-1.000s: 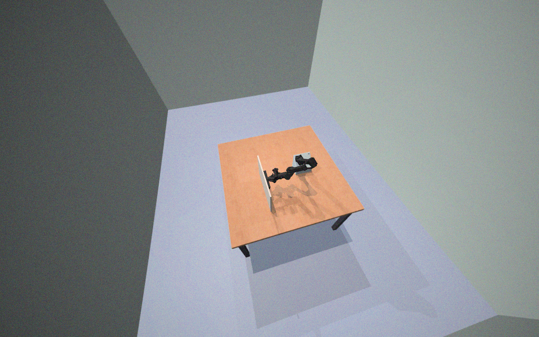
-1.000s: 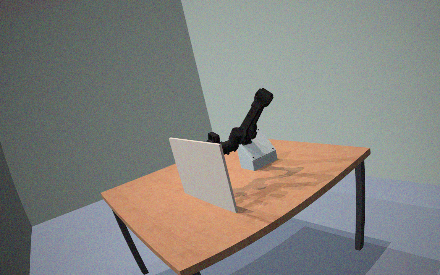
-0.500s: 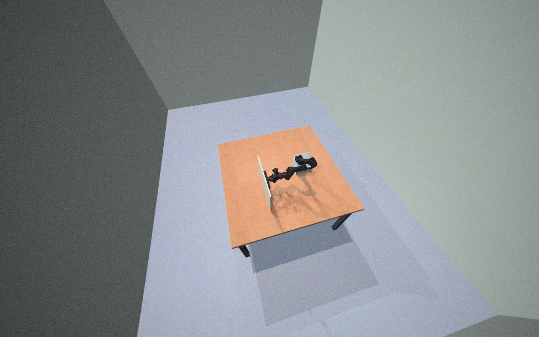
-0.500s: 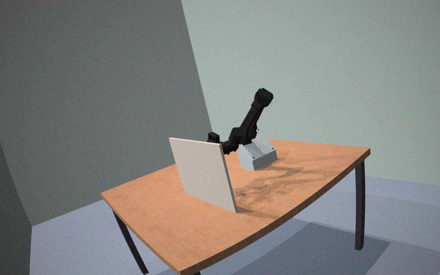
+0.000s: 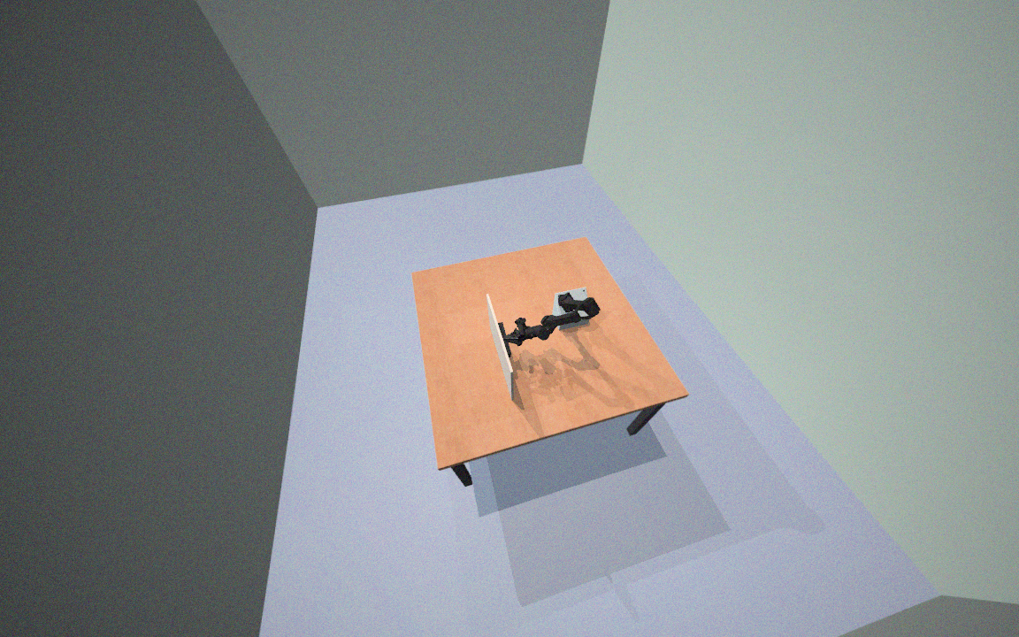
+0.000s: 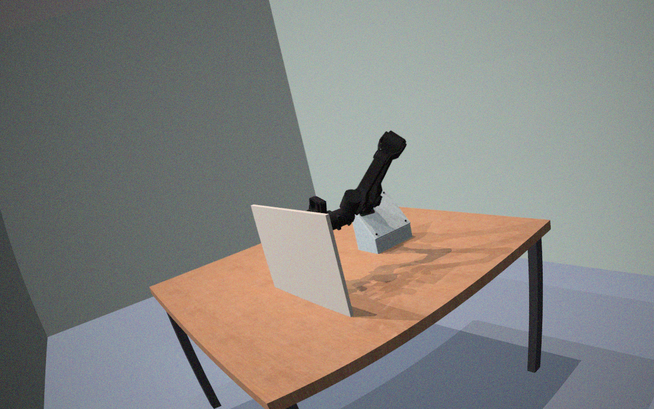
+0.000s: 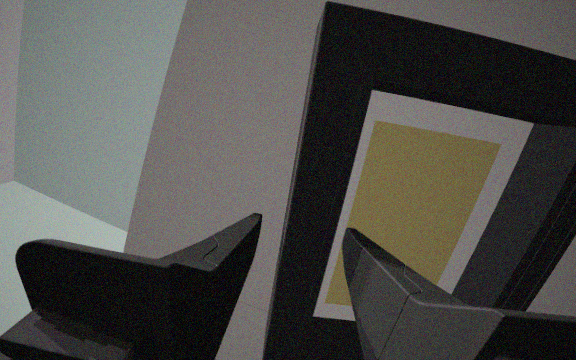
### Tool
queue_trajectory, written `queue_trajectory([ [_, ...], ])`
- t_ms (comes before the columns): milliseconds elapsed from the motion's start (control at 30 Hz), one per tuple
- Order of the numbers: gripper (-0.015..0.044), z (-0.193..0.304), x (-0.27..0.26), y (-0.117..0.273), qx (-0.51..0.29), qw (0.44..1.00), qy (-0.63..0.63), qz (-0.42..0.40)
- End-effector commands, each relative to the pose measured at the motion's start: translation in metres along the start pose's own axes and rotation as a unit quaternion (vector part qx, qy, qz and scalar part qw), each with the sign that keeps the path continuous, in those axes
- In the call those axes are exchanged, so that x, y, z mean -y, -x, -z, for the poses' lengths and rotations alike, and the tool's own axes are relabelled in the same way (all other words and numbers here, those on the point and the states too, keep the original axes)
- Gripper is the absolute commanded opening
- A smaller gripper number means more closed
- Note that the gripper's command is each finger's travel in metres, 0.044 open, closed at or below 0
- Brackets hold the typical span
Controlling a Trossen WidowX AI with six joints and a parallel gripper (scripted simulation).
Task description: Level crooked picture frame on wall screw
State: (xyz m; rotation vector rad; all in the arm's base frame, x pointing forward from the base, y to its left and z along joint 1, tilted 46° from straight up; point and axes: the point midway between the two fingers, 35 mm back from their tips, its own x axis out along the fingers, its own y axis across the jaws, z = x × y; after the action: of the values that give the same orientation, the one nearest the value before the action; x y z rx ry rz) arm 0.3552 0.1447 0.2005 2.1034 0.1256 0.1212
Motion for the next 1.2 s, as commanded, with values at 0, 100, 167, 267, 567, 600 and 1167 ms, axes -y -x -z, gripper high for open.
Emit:
queue_trajectory([
  [0,0.0180,0.0009,0.0001,-0.0005,-0.002,1.000,-0.002,0.001],
  [100,0.0160,0.0009,0.0001,-0.0005,-0.002,1.000,-0.002,0.001],
  [167,0.0147,0.0009,0.0001,-0.0005,-0.002,1.000,-0.002,0.001],
  [267,0.0127,0.0009,0.0001,-0.0005,-0.002,1.000,-0.002,0.001],
  [567,0.0067,0.0009,0.0001,-0.0005,-0.002,1.000,-0.002,0.001],
  [600,0.0060,0.0009,0.0001,-0.0005,-0.002,1.000,-0.002,0.001],
  [1167,0.0000,0.0002,-0.0019,-0.0002,-0.002,1.000,-0.002,0.001],
])
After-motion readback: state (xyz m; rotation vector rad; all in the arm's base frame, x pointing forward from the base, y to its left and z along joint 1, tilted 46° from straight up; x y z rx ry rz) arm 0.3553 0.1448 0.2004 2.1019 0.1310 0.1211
